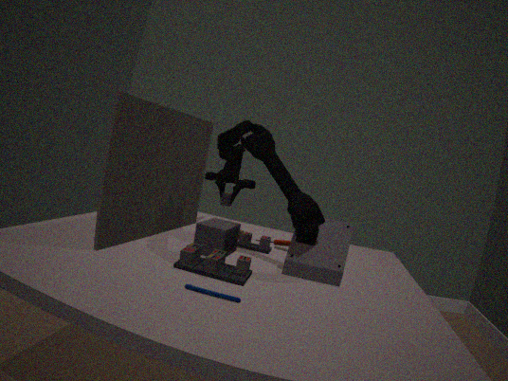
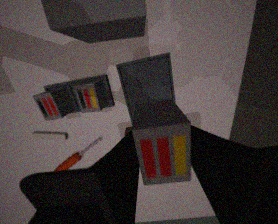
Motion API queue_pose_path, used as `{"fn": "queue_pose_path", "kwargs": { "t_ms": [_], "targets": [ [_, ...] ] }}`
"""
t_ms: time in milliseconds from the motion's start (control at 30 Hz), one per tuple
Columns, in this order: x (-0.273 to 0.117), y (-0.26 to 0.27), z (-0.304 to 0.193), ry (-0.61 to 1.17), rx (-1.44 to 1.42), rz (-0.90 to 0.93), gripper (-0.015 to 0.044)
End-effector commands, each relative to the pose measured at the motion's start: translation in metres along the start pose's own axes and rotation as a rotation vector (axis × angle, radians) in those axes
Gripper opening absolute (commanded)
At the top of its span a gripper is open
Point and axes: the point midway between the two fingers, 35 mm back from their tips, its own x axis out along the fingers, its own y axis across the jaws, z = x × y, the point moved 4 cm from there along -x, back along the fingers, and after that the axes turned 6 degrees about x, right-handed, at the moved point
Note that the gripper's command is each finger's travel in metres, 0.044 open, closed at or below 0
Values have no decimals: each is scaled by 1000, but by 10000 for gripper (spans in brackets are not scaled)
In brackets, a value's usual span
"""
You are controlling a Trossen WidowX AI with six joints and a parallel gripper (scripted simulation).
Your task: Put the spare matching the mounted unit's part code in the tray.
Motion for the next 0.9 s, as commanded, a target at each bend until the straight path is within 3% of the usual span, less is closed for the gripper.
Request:
{"fn": "queue_pose_path", "kwargs": {
  "t_ms": [0,867],
  "targets": [
    [4,-1,-1,0,-3,1,0],
    [31,-4,-2,2,-3,0,0]
  ]
}}
